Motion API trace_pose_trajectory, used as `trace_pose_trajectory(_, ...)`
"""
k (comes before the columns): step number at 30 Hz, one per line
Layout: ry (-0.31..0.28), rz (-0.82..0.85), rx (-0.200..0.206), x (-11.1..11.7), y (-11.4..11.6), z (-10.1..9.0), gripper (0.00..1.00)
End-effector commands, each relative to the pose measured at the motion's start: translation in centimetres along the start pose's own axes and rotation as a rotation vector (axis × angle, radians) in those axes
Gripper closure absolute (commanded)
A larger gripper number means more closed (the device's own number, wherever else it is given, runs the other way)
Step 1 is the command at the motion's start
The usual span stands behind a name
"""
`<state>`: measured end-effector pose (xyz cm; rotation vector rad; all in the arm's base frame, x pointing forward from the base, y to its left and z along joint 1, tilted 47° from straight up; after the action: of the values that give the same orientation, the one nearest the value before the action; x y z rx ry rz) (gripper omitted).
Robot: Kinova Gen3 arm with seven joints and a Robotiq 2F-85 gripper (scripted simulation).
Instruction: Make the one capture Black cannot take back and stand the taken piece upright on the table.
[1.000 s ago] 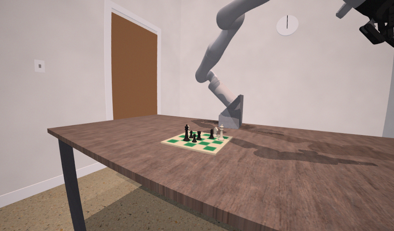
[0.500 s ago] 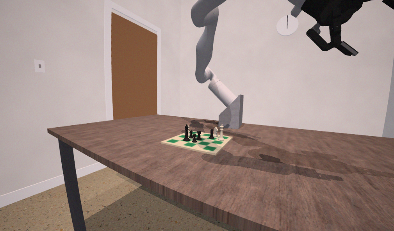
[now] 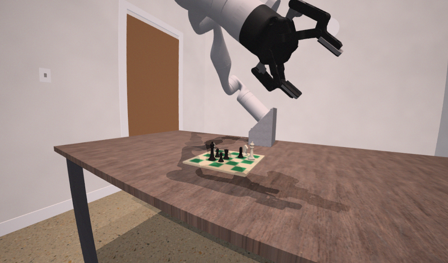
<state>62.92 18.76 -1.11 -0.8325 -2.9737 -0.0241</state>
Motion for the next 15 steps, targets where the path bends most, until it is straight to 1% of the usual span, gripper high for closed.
trace_pose_trajectory(1, -0.016, 0.049, -0.020, -2.4, -2.0, -2.7, 0.00)
trace_pose_trajectory(2, -0.016, 0.049, -0.020, -2.4, -2.0, -2.7, 0.00)
trace_pose_trajectory(3, -0.023, 0.105, -0.015, -4.4, -5.0, -4.4, 0.00)
trace_pose_trajectory(4, -0.023, 0.105, -0.015, -4.4, -5.0, -4.4, 0.00)
trace_pose_trajectory(5, -0.028, 0.162, -0.012, -5.8, -7.8, -5.8, 0.00)
trace_pose_trajectory(7, -0.028, 0.162, -0.012, -6.1, -8.2, -6.1, 0.00)
trace_pose_trajectory(8, -0.033, 0.220, -0.009, -7.5, -11.5, -7.7, 0.00)
trace_pose_trajectory(9, -0.033, 0.220, -0.009, -7.5, -11.5, -7.7, 0.00)
trace_pose_trajectory(10, -0.037, 0.277, -0.006, -8.3, -14.1, -8.9, 0.00)
trace_pose_trajectory(11, -0.037, 0.277, -0.006, -8.7, -14.8, -9.3, 0.00)
trace_pose_trajectory(12, -0.037, 0.277, -0.006, -8.7, -14.8, -9.3, 0.00)
trace_pose_trajectory(13, -0.039, 0.335, -0.005, -9.6, -18.1, -10.8, 0.00)
trace_pose_trajectory(14, -0.039, 0.335, -0.005, -9.6, -18.1, -10.8, 0.00)
trace_pose_trajectory(15, -0.041, 0.392, -0.004, -10.1, -21.0, -12.0, 0.00)
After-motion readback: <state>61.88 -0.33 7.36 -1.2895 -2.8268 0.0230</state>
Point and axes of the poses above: the point where the finger pads meet when closed, its own z axis out along the fingers, its own y axis across the jaws, x = y × z, the point moved 6 cm from there along -z, back along the fingers, and after that the axes turned 2 degrees about -z, right-handed, at the moved point
